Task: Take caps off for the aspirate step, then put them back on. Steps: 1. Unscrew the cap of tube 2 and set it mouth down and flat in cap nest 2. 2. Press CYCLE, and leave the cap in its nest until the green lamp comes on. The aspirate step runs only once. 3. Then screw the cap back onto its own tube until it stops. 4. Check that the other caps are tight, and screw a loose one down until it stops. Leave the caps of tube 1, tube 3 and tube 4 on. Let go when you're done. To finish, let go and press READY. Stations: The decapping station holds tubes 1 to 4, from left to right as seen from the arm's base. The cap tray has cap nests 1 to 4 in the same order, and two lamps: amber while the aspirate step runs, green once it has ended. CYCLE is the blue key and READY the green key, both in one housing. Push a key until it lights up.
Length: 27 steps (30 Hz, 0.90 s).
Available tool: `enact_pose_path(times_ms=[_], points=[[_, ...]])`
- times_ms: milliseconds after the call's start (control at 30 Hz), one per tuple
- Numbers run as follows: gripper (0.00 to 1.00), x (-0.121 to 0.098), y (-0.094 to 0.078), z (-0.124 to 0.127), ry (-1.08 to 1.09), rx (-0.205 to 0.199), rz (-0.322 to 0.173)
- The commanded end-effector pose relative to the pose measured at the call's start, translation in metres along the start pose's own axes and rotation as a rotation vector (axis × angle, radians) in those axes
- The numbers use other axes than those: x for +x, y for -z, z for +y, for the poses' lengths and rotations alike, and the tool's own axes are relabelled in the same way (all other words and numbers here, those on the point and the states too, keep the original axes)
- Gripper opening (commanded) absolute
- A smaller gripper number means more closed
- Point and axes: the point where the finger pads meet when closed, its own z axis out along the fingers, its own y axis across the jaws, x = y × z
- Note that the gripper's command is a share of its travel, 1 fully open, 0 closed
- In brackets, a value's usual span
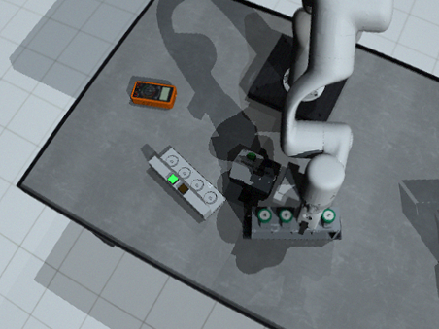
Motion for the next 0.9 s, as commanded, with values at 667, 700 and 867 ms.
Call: enact_pose_path(times_ms=[667,700,867], points=[[0.46,-0.0005,0.0021,-0.0015,0.438,0.005,-0.001],[0.46,-0.0005,0.0021,-0.0015,0.478,0.005,-0.001],[0.46,-0.0005,0.0021,-0.0015,0.678,0.005,0.000]])
